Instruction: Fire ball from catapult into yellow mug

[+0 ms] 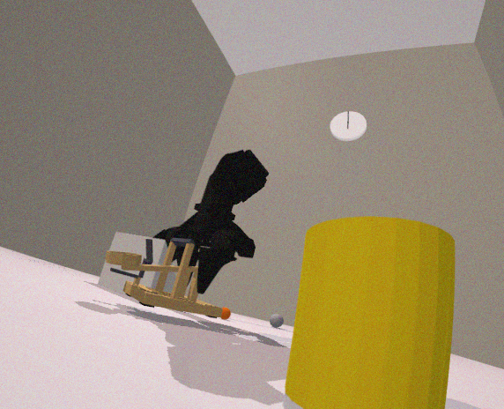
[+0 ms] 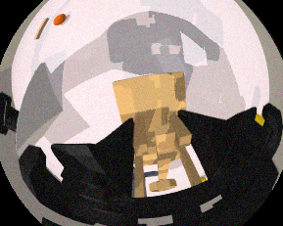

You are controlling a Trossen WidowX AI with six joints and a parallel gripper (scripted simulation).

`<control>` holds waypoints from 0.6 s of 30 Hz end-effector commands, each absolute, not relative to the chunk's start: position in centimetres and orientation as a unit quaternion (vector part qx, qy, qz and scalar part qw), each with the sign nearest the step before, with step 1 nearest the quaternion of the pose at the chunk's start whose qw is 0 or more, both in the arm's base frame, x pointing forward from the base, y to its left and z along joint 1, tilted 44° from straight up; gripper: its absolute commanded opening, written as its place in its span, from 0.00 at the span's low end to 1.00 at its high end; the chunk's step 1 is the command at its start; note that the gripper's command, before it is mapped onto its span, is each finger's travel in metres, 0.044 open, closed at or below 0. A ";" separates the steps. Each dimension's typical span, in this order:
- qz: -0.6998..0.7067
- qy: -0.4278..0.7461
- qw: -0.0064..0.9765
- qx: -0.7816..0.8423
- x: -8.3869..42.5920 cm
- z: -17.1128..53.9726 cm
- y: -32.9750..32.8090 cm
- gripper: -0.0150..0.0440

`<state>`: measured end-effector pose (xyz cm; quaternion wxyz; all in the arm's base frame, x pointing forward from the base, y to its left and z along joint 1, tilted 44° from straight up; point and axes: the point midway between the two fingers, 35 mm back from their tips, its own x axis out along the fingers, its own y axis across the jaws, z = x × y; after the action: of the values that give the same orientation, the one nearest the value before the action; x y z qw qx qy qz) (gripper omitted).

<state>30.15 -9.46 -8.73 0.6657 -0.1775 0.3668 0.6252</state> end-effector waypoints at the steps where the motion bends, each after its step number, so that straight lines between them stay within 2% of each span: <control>1: 0.612 0.364 0.674 -0.195 30.8 -6.9 -11.7 0.25; 18: 0.503 0.504 0.702 -0.022 31.1 -7.1 -11.7 0.25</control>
<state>30.74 -11.28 -7.33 0.6971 -0.0455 0.4839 0.5271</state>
